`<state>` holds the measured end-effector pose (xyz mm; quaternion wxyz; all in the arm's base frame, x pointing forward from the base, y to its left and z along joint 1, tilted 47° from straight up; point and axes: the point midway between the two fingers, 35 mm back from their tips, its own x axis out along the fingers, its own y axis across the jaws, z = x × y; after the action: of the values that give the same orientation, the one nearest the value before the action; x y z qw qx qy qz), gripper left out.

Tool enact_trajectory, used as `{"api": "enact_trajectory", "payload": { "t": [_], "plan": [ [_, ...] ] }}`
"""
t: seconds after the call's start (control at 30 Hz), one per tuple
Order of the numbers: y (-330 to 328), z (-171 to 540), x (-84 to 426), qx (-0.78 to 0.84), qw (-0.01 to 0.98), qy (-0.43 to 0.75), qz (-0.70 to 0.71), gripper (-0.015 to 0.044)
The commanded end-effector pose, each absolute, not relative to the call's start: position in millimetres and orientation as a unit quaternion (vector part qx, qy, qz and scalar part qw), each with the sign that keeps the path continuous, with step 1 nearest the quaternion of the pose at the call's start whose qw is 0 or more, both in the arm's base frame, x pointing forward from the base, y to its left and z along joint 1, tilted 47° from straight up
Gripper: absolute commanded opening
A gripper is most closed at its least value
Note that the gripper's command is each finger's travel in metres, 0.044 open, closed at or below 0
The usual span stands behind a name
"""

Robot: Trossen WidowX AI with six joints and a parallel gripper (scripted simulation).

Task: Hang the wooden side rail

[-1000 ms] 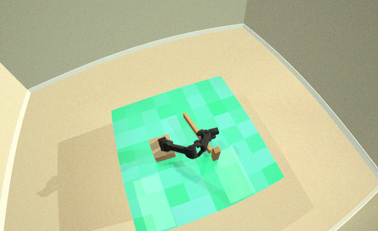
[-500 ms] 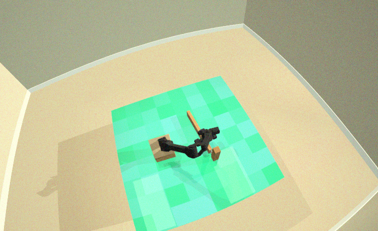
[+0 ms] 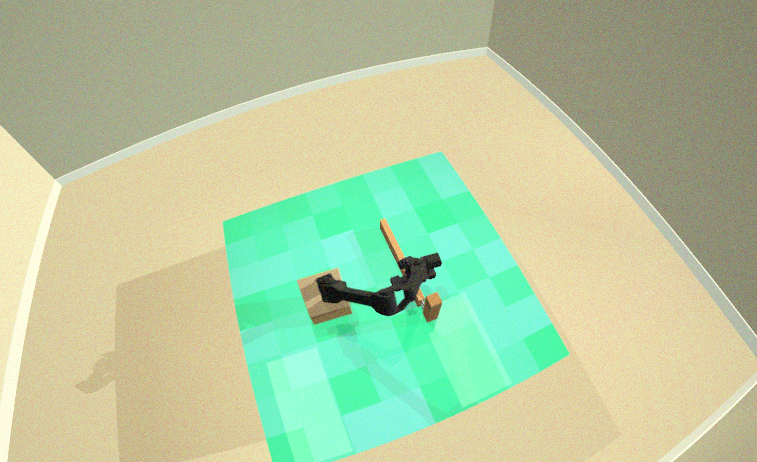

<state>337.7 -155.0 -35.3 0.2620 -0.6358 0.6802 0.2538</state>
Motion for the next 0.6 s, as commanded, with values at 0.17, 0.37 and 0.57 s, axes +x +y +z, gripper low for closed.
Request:
{"api": "enact_trajectory", "payload": {
  "t": [0.17, 0.37, 0.57],
  "plan": [
    [-156.7, -33.5, 347.4, -0.636, 0.274, 0.680, 0.241, 0.0000],
    [-156.9, -33.5, 350.0, -0.636, 0.274, 0.680, 0.241, 0.0000],
    [-157.0, -33.4, 352.6, -0.636, 0.274, 0.680, 0.241, 0.0000]
  ]
}}
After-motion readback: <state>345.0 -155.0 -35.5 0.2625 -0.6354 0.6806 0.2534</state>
